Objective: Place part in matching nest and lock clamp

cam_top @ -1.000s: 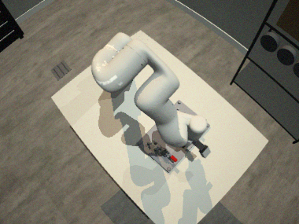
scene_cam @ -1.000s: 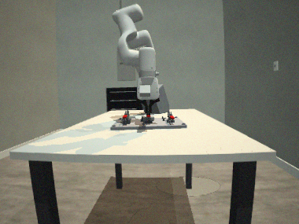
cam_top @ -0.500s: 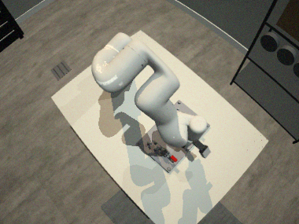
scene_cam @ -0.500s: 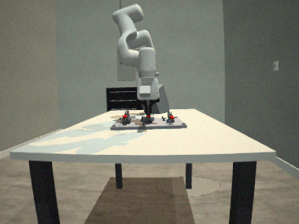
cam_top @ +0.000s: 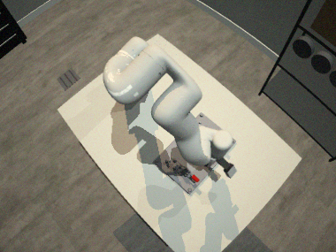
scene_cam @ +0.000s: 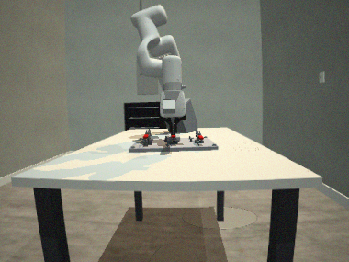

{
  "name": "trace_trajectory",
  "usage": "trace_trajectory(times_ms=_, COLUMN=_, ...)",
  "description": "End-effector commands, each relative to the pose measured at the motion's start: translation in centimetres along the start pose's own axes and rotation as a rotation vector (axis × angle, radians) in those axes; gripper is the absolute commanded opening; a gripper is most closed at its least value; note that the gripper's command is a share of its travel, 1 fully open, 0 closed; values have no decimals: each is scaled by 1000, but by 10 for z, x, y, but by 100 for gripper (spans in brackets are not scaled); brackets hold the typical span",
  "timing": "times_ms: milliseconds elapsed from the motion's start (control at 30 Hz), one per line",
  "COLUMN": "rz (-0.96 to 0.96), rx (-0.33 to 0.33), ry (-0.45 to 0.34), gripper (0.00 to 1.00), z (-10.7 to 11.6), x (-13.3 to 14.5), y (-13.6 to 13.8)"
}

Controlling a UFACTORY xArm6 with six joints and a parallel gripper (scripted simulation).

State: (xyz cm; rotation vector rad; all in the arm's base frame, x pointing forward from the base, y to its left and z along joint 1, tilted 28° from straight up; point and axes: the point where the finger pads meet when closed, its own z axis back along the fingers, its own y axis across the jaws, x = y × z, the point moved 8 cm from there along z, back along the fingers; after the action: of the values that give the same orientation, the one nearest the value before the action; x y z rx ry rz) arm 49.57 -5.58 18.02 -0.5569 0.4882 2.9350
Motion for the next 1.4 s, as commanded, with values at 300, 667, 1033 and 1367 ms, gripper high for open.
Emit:
trace_trajectory(times_ms=300, rz=0, rx=0, ry=2, gripper=0, z=-1, x=-1, y=0)
trace_trajectory(times_ms=667, rz=0, rx=0, ry=2, gripper=0, z=0, x=-1, y=0)
trace_trajectory(times_ms=1033, rz=0, rx=0, ry=2, gripper=0, z=16, x=-1, y=0)
trace_trajectory(times_ms=1367, rz=0, rx=0, ry=2, gripper=0, z=47, x=0, y=0)
